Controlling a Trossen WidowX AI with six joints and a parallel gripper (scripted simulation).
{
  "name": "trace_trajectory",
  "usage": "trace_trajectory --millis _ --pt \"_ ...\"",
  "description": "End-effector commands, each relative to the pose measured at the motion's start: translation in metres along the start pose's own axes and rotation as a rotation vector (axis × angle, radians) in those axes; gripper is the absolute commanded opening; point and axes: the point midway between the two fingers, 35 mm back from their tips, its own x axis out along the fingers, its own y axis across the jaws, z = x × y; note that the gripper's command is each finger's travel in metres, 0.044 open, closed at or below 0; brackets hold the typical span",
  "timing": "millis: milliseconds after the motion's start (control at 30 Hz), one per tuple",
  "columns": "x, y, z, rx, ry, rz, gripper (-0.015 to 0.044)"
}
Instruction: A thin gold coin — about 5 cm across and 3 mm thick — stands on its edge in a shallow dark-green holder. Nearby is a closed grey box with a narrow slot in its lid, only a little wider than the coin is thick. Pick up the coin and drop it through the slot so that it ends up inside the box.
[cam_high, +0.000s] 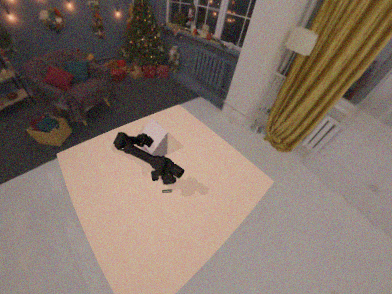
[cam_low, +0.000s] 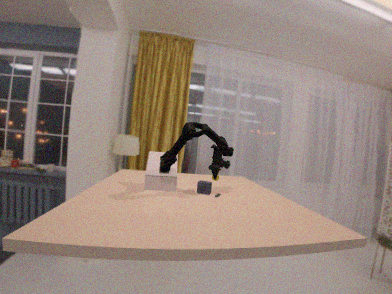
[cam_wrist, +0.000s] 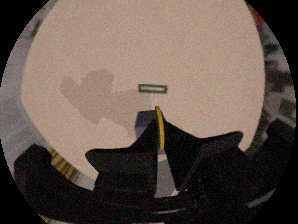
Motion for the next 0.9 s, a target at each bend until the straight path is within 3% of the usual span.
trace_trajectory --millis 0,867 --pt "-0.002 0.003 -0.009 0.007 -0.003 0.007 0.0000" --pt "0.000 0.009 -0.069 0.004 -0.001 0.003 0.0004"
